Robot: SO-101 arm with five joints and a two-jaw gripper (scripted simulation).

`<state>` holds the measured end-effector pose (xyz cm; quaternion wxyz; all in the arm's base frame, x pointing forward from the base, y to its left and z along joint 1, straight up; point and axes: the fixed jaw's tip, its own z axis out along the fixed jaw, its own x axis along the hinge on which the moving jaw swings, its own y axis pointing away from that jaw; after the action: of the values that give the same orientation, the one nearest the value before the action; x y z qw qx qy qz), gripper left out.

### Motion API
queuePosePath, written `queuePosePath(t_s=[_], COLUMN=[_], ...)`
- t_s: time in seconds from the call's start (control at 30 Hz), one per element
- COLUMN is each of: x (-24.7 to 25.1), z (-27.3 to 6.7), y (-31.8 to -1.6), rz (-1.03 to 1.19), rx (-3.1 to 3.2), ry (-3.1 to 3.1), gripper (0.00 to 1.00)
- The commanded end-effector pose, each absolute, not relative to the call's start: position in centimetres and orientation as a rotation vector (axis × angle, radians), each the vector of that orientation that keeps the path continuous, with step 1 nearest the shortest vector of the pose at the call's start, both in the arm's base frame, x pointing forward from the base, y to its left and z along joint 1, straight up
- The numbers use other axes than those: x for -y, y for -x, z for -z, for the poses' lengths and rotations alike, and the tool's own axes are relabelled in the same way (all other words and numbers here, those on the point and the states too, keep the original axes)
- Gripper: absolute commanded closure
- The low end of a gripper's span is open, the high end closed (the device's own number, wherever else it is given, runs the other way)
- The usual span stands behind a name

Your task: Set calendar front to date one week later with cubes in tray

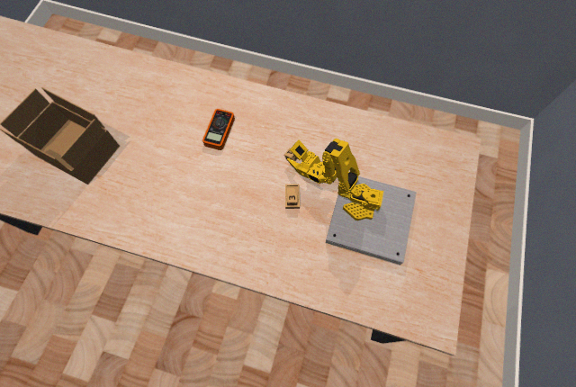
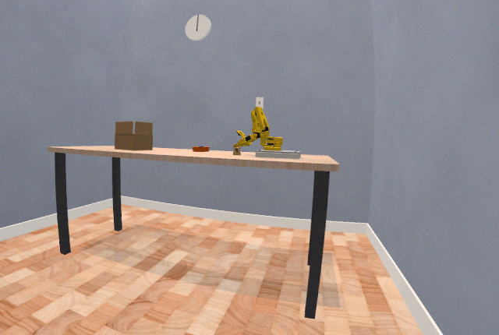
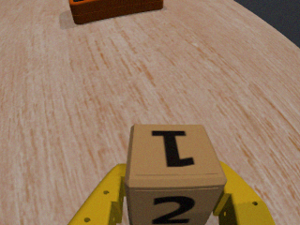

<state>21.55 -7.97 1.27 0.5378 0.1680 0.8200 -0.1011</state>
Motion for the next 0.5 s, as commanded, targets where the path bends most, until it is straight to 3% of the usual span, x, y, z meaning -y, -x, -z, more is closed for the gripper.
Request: queuePosePath(t_s=[0.0,0.47], x=[8.19,8.19], z=[-1.44,-0.86], y=[-21.68,-21.67], rz=[0.253,0.253], rx=[-1.934,-1.934], ry=[-0.394,-0.395], gripper=[1.0,1.0])
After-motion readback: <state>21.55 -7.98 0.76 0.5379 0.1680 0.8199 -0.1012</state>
